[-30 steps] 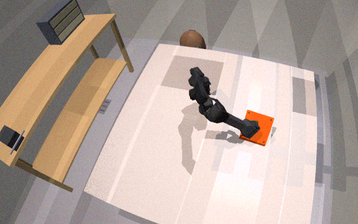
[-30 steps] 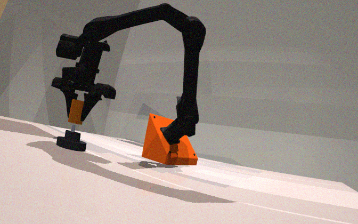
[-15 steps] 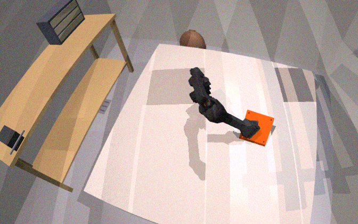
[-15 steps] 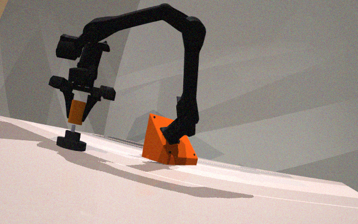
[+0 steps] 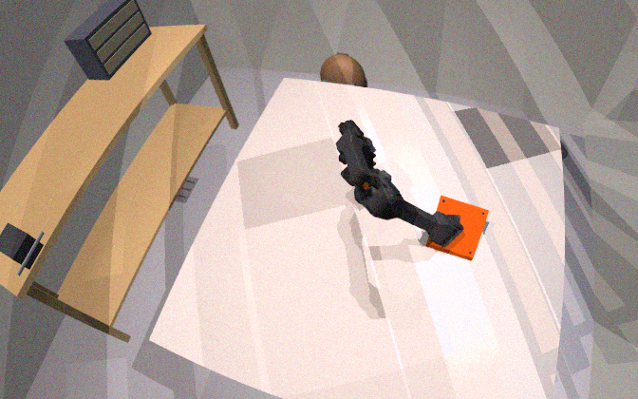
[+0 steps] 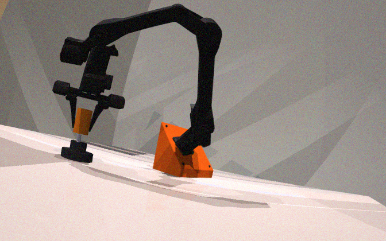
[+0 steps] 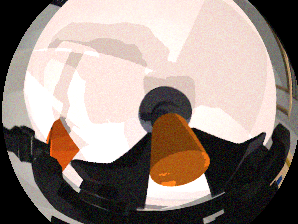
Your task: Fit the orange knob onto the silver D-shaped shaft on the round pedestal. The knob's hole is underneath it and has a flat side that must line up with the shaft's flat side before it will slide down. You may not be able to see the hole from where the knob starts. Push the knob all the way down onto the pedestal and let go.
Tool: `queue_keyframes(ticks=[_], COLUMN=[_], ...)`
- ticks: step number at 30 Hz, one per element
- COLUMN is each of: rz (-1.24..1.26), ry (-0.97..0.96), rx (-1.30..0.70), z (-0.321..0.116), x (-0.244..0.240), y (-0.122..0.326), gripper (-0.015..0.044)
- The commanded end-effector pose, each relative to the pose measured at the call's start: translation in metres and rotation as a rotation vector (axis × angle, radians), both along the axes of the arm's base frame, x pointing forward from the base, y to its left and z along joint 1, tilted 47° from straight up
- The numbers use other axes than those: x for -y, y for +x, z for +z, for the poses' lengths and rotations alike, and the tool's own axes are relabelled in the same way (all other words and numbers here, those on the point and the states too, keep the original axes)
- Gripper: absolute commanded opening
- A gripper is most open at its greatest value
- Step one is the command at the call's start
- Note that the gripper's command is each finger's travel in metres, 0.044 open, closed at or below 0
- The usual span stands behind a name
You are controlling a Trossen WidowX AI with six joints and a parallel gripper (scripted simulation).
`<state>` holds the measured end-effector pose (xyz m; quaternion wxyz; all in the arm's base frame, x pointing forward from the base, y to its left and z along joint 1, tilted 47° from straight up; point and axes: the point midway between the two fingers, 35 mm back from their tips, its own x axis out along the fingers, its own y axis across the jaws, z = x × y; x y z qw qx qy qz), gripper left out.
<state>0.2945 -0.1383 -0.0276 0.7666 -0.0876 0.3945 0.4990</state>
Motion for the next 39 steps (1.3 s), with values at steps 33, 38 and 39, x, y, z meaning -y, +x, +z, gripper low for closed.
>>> queue_keyframes(ticks=[33,38,39], rz=[0.095,0.095,0.095], ry=[-0.025,-0.025,-0.025], rx=[0.101,0.101,0.101], z=[-0.0016,-0.0007,-0.0004], x=[-0.0030,-0.0008,0.0002], y=[0.0016,0.0008,0.0004], gripper=[0.0000,0.0000,0.0000])
